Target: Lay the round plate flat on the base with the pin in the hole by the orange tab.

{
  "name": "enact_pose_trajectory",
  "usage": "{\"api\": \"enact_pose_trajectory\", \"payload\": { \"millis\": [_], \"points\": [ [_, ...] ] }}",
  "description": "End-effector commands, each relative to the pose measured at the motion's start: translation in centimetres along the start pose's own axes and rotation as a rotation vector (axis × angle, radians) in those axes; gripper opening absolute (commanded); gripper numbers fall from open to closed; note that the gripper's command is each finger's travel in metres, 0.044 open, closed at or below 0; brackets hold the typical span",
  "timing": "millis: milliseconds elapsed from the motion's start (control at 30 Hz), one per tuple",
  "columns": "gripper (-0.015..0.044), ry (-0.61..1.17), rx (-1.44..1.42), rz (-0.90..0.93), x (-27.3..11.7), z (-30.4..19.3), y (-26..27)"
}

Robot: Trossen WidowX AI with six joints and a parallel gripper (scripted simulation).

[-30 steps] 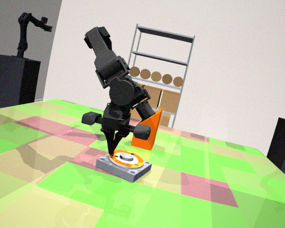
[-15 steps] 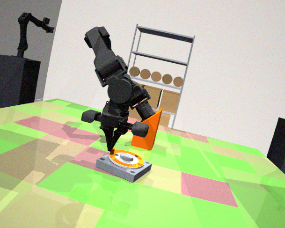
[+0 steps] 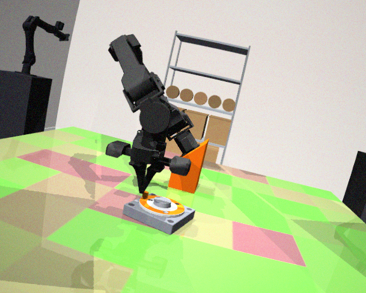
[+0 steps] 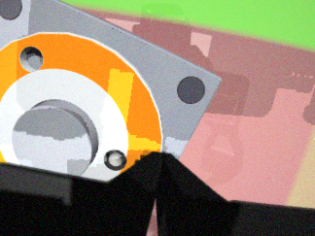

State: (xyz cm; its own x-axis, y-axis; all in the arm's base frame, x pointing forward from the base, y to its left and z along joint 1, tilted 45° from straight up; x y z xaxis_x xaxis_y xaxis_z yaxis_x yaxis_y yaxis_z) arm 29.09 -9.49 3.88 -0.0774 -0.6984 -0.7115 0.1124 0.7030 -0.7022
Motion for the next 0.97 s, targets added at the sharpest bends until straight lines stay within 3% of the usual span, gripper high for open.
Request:
{"api": "enact_pose_trajectory", "payload": {
  "millis": [0, 367, 933],
  "points": [
    [0.0000, 0.003, -0.004, -0.001, 0.1, -0.3, 0.0],
    [0.0000, 0.003, -0.004, 0.001, -4.2, -0.6, 0.1],
    [0.0000, 0.005, -0.011, -0.002, -3.6, -0.6, 0.1]
  ]
}}
Point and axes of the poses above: the point midway between the two fingers, 35 mm back from their tips, its own x axis out along the fingers, its own y axis across the jaws, z = x × y, the point moved 2 cm from there along -x, back along the fingers
